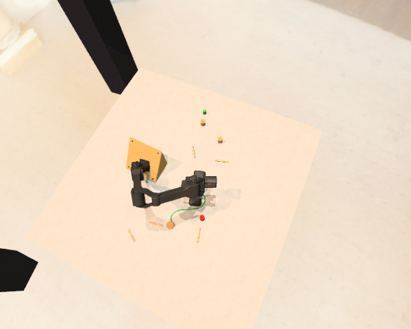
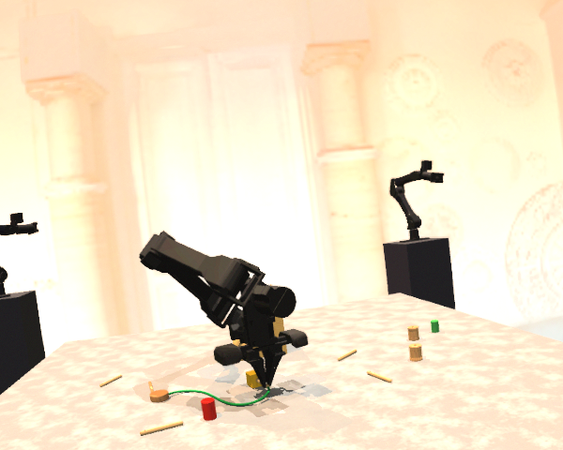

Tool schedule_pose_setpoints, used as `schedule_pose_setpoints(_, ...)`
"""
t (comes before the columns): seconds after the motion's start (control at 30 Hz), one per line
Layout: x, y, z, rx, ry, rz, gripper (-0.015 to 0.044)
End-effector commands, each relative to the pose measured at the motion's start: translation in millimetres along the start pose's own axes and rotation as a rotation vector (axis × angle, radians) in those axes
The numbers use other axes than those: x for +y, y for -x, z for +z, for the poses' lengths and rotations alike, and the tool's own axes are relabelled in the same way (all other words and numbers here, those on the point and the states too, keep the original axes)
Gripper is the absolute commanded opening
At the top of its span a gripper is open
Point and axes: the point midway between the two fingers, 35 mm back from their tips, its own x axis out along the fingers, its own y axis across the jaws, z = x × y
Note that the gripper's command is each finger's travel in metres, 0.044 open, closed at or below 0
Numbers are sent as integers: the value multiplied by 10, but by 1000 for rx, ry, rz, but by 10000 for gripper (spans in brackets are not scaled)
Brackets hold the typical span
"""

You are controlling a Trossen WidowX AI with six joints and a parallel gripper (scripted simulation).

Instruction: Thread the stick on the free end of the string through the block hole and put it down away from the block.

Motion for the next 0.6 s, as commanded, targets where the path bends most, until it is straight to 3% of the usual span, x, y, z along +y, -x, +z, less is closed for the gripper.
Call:
schedule_pose_setpoints(0.0, 3, 12, 73, 4, -5, -2, 0)
schedule_pose_setpoints(0.57, -5, 8, 297, 3, -4, -2, 0)
